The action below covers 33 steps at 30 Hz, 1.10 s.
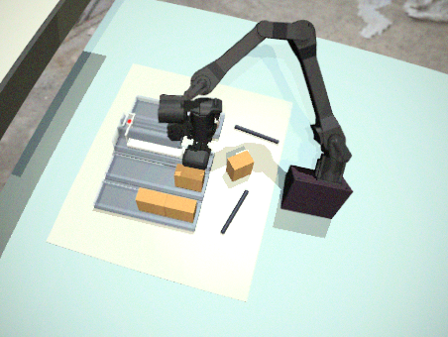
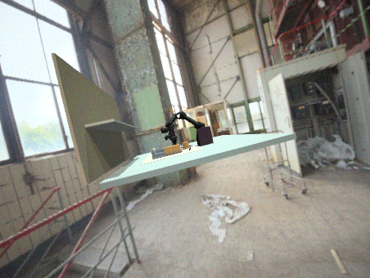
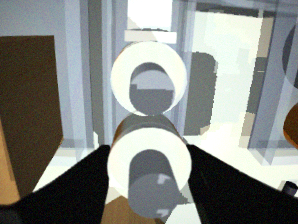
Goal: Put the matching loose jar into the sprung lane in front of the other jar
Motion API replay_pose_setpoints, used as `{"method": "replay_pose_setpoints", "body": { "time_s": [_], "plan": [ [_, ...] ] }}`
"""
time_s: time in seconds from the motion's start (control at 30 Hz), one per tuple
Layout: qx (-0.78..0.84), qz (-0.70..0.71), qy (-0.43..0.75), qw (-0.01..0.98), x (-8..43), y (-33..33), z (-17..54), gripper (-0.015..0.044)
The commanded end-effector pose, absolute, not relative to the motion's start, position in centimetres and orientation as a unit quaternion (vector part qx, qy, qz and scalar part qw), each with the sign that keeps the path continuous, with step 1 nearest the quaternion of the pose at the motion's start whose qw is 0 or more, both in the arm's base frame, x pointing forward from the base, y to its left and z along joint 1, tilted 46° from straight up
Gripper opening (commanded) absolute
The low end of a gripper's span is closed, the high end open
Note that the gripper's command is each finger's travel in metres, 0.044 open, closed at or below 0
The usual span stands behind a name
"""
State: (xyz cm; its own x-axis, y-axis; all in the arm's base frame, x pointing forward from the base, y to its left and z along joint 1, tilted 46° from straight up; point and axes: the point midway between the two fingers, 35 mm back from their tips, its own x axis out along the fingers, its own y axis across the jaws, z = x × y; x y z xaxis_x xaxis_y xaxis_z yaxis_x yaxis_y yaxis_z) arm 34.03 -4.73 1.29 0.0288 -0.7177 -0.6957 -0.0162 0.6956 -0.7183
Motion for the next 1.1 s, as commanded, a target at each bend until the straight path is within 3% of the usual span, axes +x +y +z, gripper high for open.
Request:
{"method": "replay_pose_setpoints", "body": {
  "time_s": [0.0,1.07],
  "plan": [
    [-0.284,-0.27,0.636,0.665,34.67,-4.84,1.38,0.0],
    [-0.285,-0.27,0.636,0.665,34.64,-5.68,0.51,0.0]
  ]
}}
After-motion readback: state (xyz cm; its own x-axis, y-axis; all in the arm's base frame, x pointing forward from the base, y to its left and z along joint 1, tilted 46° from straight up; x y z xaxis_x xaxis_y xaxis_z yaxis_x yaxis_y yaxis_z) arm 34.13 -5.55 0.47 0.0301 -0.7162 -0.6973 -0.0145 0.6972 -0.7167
